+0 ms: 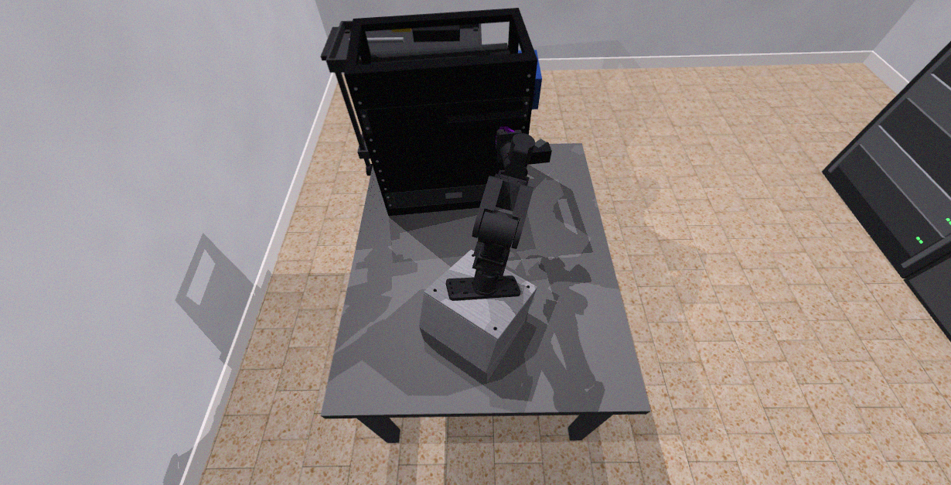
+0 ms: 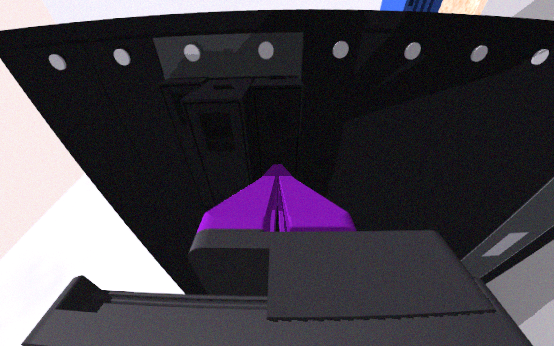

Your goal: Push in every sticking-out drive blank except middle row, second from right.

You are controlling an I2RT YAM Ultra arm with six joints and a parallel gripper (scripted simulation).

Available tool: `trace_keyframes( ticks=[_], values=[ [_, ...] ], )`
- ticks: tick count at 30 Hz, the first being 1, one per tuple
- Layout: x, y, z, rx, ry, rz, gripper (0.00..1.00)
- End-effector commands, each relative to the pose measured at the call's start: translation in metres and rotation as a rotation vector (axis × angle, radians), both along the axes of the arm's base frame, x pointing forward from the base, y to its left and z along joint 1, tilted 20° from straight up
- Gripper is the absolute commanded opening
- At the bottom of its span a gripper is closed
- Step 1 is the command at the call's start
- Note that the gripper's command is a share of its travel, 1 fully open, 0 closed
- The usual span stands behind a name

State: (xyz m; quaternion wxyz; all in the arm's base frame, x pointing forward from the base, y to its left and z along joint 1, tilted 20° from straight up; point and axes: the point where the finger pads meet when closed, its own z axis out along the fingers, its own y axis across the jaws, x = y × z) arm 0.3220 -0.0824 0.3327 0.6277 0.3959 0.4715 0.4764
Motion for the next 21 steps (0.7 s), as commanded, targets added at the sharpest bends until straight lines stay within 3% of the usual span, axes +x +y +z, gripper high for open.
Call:
trace_keyframes(
  ticks=[1, 21],
  values=[
    [0.0052, -0.0131, 0.0178, -0.018, -0.033, -0.049, 0.0],
    [0.0056, -0.0133, 0.0163, -0.015, -0.027, -0.049, 0.0]
  ],
)
